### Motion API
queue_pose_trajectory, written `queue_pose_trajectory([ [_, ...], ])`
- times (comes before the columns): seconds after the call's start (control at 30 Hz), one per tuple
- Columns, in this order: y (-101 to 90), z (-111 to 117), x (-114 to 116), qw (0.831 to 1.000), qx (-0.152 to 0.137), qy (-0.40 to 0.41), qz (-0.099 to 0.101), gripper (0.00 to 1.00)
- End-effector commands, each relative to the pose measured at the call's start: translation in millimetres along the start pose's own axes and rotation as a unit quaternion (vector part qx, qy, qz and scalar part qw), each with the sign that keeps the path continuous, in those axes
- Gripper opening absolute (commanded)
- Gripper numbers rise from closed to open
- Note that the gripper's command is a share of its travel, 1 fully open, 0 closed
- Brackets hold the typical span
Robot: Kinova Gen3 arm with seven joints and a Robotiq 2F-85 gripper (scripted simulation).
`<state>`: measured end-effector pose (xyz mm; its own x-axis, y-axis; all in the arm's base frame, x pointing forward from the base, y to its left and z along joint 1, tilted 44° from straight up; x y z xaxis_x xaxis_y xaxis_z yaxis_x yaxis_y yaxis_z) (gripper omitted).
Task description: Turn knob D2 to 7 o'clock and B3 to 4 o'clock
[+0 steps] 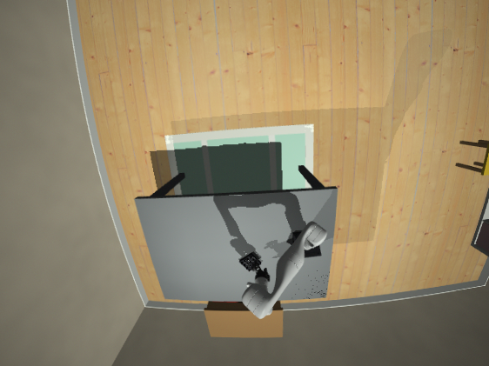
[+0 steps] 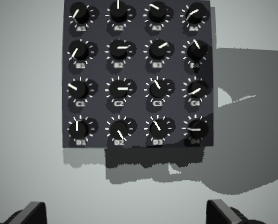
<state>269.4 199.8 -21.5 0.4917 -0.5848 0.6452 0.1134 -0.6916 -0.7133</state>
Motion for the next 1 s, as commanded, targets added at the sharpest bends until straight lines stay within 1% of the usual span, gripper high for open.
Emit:
queue_pose_trajectory([
  [0.0,-0.7,0.3,-0.2,1.0,0.001,0.0,0.0,1.0],
  [0.73,-0.8,0.3,-0.2,1.0,0.001,0.0,0.0,1.0],
  [0.97,-1.2,2.2,-0.6,1.0,0.001,-0.012,0.0,1.0],
])
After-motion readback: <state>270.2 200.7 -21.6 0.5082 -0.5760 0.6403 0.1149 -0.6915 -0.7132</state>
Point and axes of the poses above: the point where the finger pads meet when closed, its own y axis out along the fingers, its own x axis across the jaws, z = x × y, the point moved 7 cm from there along -y, back along the fingers, and after that the axes turned 10 degrees about y, right-handed, at the moved point
